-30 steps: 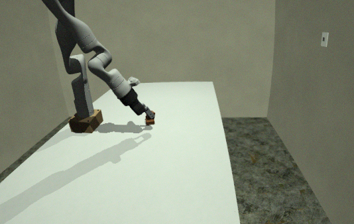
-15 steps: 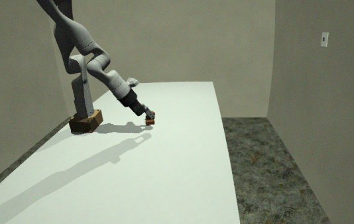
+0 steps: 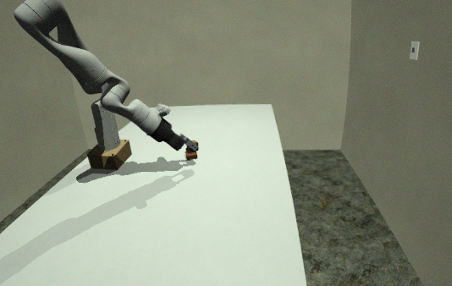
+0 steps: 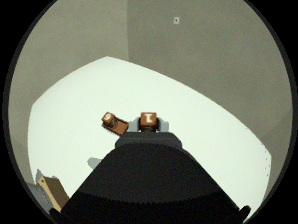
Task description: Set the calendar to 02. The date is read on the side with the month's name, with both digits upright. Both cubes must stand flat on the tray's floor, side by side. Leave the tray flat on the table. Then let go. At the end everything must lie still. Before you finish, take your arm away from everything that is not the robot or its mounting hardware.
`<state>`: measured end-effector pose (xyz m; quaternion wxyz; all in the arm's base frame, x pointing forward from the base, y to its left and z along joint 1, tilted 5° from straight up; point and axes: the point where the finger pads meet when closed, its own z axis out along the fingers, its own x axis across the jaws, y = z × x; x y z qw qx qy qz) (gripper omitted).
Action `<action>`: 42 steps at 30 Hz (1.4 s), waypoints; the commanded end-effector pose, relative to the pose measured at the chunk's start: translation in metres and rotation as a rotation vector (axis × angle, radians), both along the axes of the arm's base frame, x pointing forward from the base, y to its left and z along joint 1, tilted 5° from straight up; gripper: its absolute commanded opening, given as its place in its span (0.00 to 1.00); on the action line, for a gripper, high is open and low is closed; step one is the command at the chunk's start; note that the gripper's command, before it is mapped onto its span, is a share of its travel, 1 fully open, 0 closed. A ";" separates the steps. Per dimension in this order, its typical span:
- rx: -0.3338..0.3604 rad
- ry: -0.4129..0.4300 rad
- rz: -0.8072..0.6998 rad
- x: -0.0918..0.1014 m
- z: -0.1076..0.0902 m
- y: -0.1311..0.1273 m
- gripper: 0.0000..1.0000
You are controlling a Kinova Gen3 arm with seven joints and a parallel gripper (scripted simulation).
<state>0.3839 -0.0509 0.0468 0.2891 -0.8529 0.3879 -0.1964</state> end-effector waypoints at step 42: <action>0.066 -0.046 -0.040 -0.002 -0.009 -0.008 0.60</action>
